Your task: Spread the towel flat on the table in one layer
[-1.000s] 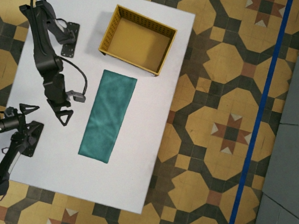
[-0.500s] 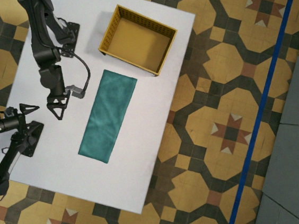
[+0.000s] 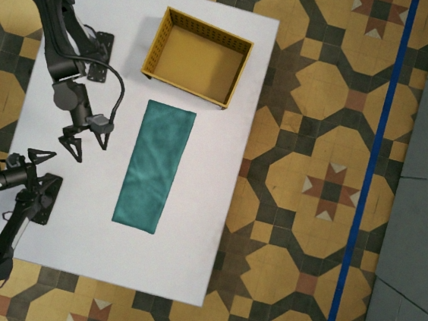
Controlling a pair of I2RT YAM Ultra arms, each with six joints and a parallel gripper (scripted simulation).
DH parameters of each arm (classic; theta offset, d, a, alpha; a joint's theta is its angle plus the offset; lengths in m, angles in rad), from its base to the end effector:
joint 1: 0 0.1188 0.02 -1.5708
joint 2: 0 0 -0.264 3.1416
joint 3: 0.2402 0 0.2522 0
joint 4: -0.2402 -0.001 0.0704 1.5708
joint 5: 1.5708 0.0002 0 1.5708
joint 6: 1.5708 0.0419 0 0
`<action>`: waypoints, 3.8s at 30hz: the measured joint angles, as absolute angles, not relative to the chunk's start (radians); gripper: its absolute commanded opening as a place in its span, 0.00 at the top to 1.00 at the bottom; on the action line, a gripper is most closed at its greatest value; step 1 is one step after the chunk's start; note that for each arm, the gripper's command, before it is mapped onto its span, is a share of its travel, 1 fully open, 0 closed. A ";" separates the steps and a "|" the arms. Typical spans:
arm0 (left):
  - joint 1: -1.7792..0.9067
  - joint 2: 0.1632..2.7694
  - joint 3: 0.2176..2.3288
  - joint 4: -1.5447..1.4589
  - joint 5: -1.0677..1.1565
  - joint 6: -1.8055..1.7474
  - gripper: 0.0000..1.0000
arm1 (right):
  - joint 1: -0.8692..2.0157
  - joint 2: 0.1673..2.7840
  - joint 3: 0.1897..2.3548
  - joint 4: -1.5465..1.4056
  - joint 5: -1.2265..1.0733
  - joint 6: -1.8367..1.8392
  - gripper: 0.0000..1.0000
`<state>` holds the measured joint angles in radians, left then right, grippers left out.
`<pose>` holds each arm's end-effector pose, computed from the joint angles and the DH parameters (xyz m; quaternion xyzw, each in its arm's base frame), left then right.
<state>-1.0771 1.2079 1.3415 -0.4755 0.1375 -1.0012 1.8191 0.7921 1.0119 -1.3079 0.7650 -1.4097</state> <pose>0.1221 -0.2369 0.4200 0.0705 0.8131 -0.5242 0.2432 0.0008 0.1107 0.3295 -0.9039 0.0499 -0.3098 0.2908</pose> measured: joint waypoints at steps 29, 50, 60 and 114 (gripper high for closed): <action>-0.926 0.950 0.970 -0.064 -0.088 -0.039 0.00 | 1.819 0.792 1.012 -1.308 0.765 -1.410 0.00; -0.226 0.950 0.967 -0.005 -0.086 0.002 0.00 | 1.819 0.792 1.012 -1.308 0.765 -1.410 0.00; -0.001 0.950 0.967 -0.002 -0.032 0.002 0.00 | 1.844 0.838 1.022 -1.247 0.715 -1.314 0.00; -0.001 0.950 0.967 -0.002 -0.006 0.002 0.00 | 1.536 0.945 0.964 -0.050 0.073 -0.026 0.00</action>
